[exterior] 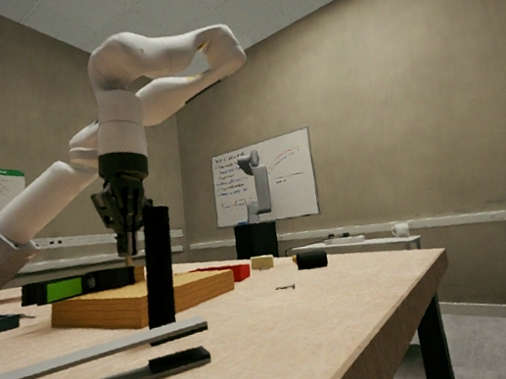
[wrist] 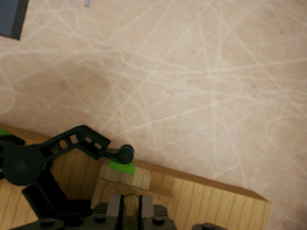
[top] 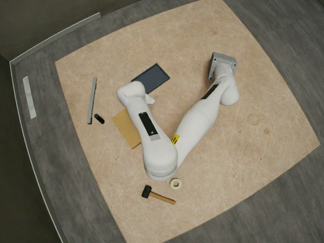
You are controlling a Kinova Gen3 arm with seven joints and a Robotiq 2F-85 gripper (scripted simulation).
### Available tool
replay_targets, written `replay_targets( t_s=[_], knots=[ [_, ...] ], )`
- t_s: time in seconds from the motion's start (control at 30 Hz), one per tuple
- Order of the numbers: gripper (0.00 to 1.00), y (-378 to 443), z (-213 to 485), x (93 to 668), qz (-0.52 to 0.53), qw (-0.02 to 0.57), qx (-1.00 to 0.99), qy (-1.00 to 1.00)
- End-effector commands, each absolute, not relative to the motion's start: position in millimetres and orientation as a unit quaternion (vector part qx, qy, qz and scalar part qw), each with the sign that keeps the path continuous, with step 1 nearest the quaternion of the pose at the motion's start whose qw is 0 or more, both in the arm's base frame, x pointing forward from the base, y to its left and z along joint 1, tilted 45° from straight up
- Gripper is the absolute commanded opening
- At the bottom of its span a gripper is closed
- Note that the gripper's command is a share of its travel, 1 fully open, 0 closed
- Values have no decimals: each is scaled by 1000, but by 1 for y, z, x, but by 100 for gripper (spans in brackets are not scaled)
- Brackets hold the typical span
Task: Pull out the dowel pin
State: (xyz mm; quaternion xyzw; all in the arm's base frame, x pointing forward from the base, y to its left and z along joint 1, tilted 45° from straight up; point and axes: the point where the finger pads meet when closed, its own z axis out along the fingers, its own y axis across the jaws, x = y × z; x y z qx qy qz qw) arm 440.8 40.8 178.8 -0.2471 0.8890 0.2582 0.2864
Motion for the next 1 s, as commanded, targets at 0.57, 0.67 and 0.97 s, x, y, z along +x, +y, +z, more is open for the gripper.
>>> replay_targets(
  t_s=[0.57, 0.67, 0.97],
  knots=[
    [10, 40, 179, 441, 275, 271, -193, 902],
    [10, 40, 179, 441, 278, 268, -183, 904],
    [10, 40, 180, 441, 286, 258, -153, 910]
  ],
)
